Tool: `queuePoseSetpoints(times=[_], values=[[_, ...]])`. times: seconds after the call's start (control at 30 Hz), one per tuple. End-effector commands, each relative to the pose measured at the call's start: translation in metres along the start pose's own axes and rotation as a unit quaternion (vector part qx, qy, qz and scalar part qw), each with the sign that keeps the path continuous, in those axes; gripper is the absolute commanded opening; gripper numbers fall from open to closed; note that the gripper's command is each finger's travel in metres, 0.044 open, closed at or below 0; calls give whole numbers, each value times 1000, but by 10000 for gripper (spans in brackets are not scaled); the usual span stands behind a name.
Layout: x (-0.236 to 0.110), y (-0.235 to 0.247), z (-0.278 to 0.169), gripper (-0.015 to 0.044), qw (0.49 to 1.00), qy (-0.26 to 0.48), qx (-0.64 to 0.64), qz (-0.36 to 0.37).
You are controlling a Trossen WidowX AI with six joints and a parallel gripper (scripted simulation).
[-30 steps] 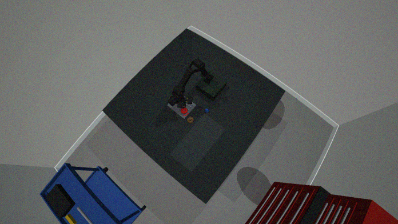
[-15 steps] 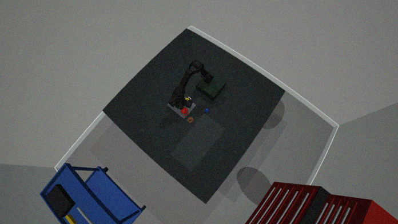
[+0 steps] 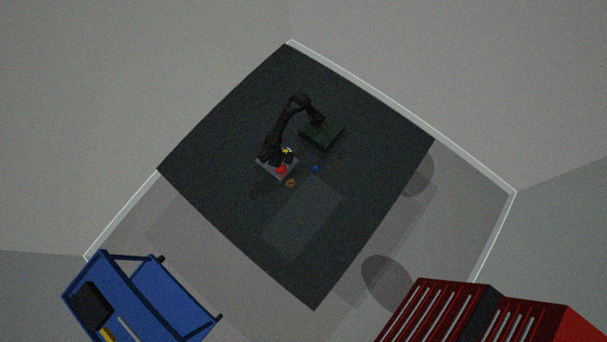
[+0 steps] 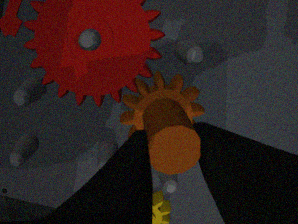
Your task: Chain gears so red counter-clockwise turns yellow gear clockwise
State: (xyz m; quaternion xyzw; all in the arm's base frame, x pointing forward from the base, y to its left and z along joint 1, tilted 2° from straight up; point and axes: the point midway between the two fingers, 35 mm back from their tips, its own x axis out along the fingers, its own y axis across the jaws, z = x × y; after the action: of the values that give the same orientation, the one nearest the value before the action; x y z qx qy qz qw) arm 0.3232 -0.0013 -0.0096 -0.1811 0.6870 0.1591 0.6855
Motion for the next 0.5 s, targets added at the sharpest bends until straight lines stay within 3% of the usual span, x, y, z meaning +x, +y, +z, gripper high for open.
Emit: queuePoseSetpoints(times=[0.0,0.37,0.47], values=[[1,0,0,0,999,0,-46,-1],[4,-1,-1,0,987,1,-161,-1],[4,-1,-1,79,989,1,-150,-1]])
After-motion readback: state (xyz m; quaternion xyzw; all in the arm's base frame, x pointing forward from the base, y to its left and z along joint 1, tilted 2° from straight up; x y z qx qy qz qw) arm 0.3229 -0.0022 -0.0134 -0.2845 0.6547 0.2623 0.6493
